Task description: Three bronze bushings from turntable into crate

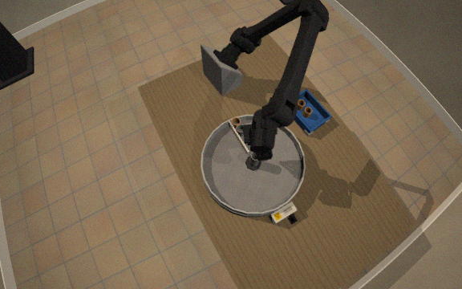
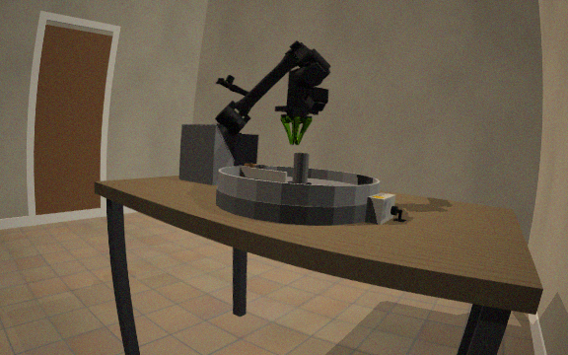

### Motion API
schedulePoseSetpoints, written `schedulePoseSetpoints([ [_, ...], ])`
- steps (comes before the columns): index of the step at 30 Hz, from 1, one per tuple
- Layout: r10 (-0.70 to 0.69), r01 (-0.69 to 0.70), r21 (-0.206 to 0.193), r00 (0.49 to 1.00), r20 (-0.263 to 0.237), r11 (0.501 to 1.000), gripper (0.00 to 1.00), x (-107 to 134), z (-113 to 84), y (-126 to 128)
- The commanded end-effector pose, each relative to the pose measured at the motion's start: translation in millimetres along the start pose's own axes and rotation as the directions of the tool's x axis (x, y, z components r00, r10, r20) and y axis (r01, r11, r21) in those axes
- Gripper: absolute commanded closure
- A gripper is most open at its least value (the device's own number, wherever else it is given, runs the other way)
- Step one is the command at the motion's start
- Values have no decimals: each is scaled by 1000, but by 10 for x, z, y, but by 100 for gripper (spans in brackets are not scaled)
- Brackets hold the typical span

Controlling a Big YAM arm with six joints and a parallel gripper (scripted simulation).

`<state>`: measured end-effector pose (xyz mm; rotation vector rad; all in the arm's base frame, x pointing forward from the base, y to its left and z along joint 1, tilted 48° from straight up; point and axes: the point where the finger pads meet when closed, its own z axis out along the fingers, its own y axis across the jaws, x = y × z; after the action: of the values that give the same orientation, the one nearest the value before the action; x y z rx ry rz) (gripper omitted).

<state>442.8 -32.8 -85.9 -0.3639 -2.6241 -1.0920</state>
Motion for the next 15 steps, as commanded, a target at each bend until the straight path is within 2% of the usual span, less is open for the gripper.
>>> schedulePoseSetpoints([
  [1, -17, 18, -3, 999, 43, 1000, 86, 488, -175, -160],
  [4, -17, 17, -1, 999, 41, 1000, 86, 1039, -154, -325],
  [6, -16, 16, 1, 999, 40, 1000, 86, 1275, -151, -400],
  [9, -16, 16, 1, 999, 40, 1000, 86, 1333, -149, -416],
  [10, -46, 46, 16, 998, 31, 999, 86, 1289, -126, -347],
  [11, -66, 65, 24, 996, 53, 998, 86, 1162, -208, -319],
  [12, -67, 66, 24, 996, 54, 998, 86, 1155, -213, -317],
  [14, -29, 29, 2, 1000, 6, 1000, 86, 1308, -50, -378],
  [15, -26, 26, 0, 1000, 1, 1000, 86, 1324, -45, -375],
])
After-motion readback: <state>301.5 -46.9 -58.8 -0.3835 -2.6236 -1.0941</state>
